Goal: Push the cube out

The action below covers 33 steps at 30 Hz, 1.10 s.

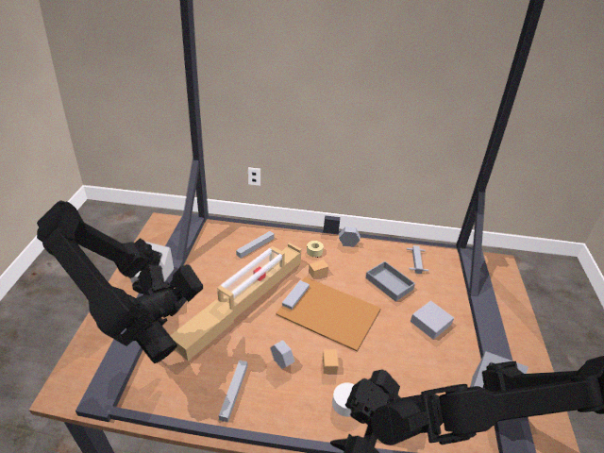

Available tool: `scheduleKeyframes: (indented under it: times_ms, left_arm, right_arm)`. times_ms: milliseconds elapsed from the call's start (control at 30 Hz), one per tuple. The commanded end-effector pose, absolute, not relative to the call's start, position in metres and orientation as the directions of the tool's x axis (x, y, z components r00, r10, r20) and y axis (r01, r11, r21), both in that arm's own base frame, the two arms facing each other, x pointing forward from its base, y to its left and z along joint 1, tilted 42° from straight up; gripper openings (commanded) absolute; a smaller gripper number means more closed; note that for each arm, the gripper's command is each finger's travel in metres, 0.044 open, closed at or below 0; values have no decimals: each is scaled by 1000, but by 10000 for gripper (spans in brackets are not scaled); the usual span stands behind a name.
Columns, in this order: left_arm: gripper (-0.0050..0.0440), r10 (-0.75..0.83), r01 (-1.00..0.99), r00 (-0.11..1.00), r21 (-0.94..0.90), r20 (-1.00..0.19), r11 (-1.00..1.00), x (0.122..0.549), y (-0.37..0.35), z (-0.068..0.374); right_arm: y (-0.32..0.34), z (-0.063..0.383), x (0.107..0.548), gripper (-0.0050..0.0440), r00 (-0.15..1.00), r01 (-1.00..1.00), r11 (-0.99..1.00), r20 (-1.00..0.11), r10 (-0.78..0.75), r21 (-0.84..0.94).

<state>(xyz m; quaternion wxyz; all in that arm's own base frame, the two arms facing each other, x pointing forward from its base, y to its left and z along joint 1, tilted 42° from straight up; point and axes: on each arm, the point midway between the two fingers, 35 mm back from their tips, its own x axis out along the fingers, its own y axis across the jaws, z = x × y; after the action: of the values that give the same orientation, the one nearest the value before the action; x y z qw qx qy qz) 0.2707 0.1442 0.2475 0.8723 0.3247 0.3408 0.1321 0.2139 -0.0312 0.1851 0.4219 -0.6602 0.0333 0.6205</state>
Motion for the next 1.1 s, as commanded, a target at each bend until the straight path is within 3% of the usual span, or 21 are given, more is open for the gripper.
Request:
scheduleKeyframes:
  times_ms: [0, 200, 500, 567, 800, 1067]
  left_arm:
    - [400, 455, -18, 741, 662, -494, 749, 270, 144, 253]
    - [400, 440, -35, 762, 647, -476, 762, 275, 138, 255]
    - [400, 350, -130, 872, 527, -342, 840, 296, 105, 272]
    - [400, 350, -130, 872, 527, -342, 840, 296, 105, 272]
    - [400, 241, -159, 950, 358, -198, 920, 310, 69, 290]
    - [400, 100, -94, 994, 135, -37, 986, 316, 26, 311]
  right_arm:
    - [-31, 189, 214, 150, 241, -558, -647, -848, 472, -519]
    - [-39, 189, 220, 150, 228, -584, -658, -874, 429, -475]
    - [-84, 182, 254, 150, 136, -741, -642, -980, 147, -199]
    - [-84, 182, 254, 150, 136, -741, -642, -980, 147, -199]
    - [-127, 182, 293, 150, 71, -861, -508, -984, -160, 20]
    - [-164, 197, 344, 150, 50, -956, -275, -870, -491, 100]
